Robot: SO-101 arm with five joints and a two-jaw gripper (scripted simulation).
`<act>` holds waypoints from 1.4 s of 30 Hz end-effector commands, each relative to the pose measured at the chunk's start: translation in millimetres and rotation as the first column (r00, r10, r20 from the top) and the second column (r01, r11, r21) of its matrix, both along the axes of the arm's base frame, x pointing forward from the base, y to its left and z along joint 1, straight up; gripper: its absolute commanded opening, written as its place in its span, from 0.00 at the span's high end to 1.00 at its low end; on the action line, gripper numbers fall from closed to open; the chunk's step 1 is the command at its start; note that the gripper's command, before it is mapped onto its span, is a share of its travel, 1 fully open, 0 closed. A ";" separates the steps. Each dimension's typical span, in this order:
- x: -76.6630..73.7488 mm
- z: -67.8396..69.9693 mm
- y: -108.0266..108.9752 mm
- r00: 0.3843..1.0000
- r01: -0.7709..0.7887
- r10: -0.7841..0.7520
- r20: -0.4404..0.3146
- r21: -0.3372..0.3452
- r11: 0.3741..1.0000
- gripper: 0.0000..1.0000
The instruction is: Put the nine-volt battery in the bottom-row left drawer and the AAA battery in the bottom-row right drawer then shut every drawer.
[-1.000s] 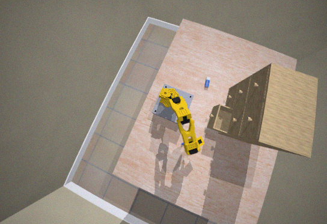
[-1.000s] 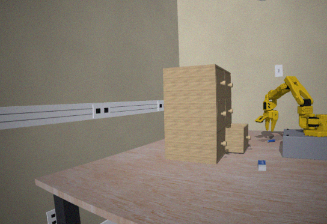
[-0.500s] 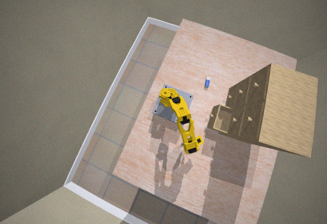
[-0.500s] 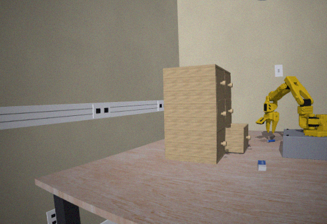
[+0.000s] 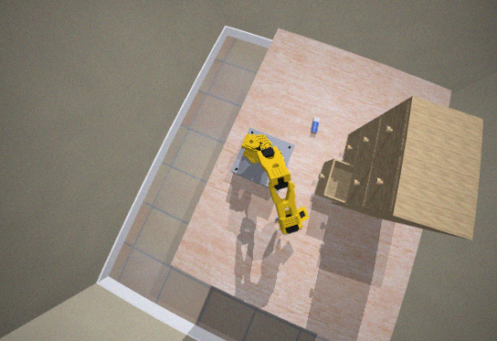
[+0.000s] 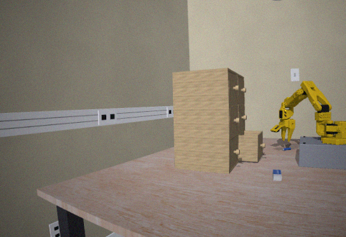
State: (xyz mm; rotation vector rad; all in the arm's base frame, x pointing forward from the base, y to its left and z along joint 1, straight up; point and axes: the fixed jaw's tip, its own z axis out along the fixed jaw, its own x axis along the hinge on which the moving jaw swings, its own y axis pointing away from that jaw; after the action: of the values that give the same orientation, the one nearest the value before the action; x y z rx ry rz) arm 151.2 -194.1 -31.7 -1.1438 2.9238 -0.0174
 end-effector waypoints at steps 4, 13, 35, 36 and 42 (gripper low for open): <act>-1.1 -14.2 -0.6 1.000 0.000 0.000 -0.006 0.010 1.000 0.81; -1.1 -14.2 -0.6 1.000 0.000 0.000 -0.006 0.010 1.000 0.81; 1.1 -37.2 -1.3 1.000 0.000 0.000 -0.006 0.010 1.000 0.81; 1.1 -37.2 -1.3 1.000 0.000 0.000 -0.006 0.010 1.000 0.81; 1.1 -37.2 -1.3 1.000 0.000 0.000 -0.006 0.010 1.000 0.81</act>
State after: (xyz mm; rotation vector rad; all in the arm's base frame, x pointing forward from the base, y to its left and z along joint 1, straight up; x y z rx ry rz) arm 152.2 -195.6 -65.8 -1.1449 2.9266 -0.0023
